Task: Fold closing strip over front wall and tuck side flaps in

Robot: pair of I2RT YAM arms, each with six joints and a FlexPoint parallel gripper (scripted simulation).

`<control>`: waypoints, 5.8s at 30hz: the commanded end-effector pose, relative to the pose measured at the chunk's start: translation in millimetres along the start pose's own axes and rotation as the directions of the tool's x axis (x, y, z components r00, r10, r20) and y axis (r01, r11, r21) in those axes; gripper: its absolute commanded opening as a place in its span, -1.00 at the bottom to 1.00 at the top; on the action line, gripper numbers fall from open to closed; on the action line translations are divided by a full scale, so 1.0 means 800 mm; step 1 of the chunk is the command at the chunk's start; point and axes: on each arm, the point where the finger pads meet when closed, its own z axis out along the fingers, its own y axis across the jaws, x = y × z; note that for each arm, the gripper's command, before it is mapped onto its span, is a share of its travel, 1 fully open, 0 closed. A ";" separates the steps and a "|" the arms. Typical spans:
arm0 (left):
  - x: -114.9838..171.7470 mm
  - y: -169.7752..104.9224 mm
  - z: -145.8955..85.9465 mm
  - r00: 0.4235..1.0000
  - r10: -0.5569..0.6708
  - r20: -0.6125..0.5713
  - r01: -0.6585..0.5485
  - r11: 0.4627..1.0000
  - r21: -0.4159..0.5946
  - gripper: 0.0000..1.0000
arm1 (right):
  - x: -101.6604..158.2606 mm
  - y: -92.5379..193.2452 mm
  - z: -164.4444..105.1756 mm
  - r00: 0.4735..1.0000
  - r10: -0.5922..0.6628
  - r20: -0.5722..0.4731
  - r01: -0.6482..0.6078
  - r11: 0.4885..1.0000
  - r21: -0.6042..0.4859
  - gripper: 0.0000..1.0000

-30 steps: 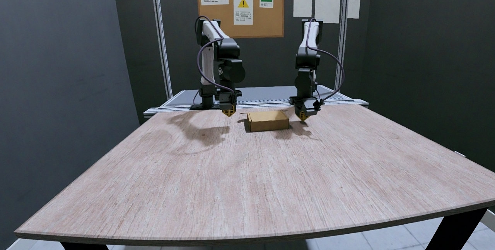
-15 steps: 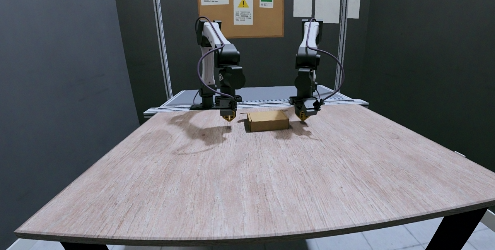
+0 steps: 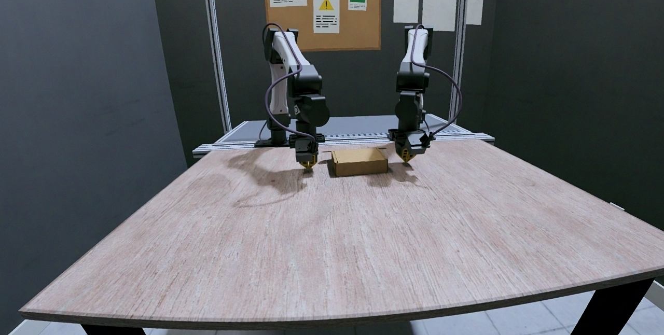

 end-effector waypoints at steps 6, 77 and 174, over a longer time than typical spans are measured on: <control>-0.008 -0.017 0.001 1.000 0.004 0.016 -0.004 1.000 0.011 -1.00 | -0.013 0.016 0.002 1.000 0.001 0.027 -0.001 1.000 -0.010 -1.00; 0.001 -0.064 0.005 1.000 0.006 -0.008 -0.006 1.000 -0.004 -1.00 | -0.003 0.059 0.007 1.000 0.006 -0.004 -0.006 1.000 0.010 -1.00; -0.015 -0.002 -0.070 0.998 0.059 0.015 -0.060 0.998 0.006 -1.00 | -0.001 -0.001 -0.086 0.997 0.059 0.050 -0.058 0.998 -0.025 -1.00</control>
